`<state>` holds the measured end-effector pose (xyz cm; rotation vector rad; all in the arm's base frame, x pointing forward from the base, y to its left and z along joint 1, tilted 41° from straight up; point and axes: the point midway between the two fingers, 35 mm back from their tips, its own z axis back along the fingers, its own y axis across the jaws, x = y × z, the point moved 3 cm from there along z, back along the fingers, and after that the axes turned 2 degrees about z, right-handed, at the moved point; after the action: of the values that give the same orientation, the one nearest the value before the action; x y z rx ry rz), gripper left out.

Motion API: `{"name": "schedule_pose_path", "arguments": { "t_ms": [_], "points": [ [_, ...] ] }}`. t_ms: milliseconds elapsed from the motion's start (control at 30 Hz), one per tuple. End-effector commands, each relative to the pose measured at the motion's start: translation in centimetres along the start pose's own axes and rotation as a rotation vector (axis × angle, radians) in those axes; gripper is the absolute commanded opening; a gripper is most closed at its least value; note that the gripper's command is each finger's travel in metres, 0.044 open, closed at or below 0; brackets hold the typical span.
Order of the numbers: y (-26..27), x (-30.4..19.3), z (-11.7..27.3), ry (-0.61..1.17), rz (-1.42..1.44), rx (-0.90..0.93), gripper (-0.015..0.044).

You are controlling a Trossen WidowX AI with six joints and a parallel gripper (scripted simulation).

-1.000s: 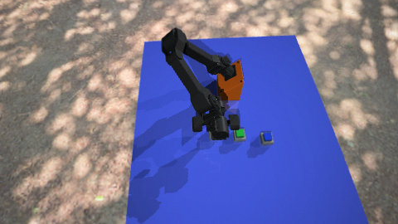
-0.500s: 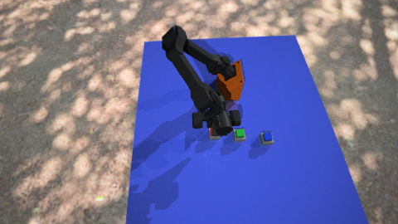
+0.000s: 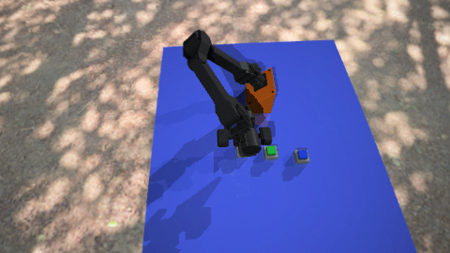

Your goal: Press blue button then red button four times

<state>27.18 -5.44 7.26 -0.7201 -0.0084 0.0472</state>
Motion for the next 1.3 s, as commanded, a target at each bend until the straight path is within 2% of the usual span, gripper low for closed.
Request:
{"name": "schedule_pose_path", "arguments": {
  "t_ms": [0, 967, 1100, 1267],
  "points": [
    [0.1, -0.4, -1.0, 0.012, 0.011, -0.001, 0.002],
    [0.1, -0.4, -2.0, 0.012, 0.011, -0.002, 0.002],
    [0.1, -0.4, 1.1, 0.012, 0.01, 0.0, 0.002],
    [0.1, -0.4, 1.4, 0.012, 0.011, -0.001, 0.002]
  ]
}}
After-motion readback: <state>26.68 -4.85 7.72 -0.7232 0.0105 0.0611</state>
